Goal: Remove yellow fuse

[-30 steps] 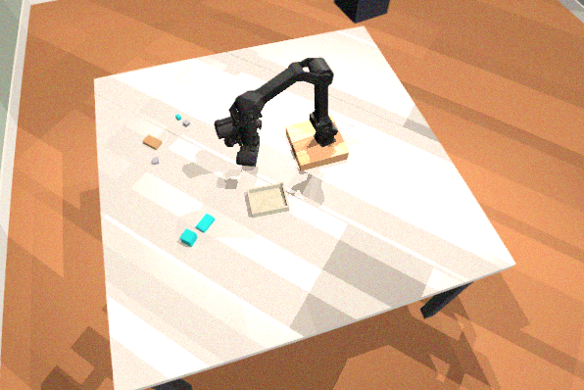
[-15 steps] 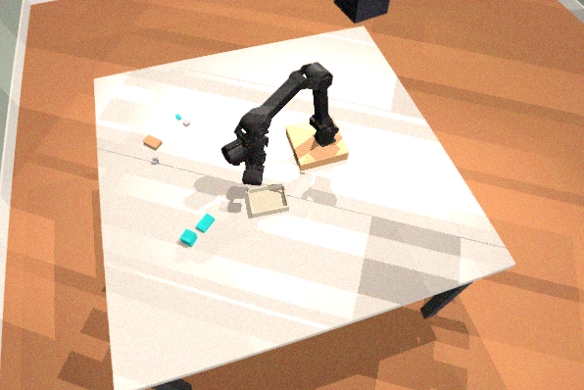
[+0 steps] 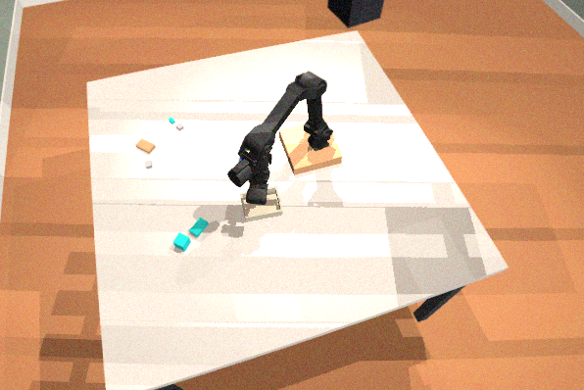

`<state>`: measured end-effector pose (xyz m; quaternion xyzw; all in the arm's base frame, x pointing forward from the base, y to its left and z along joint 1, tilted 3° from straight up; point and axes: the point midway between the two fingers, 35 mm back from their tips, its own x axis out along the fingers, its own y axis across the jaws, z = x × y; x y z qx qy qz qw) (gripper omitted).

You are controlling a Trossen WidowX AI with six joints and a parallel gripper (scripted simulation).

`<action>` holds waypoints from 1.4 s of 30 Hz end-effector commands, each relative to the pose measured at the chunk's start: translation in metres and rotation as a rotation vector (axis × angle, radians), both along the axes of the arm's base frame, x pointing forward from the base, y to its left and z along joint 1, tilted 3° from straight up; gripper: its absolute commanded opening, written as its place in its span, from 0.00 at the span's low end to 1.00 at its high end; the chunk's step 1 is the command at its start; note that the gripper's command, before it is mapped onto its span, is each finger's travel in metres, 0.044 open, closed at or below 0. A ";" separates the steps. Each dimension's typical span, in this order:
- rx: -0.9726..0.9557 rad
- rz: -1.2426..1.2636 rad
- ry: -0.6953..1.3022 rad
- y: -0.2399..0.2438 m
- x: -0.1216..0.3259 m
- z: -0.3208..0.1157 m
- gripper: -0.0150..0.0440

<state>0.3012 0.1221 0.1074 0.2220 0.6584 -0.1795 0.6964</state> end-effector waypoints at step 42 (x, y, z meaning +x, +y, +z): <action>-0.001 -0.003 0.002 0.004 0.002 -0.034 0.81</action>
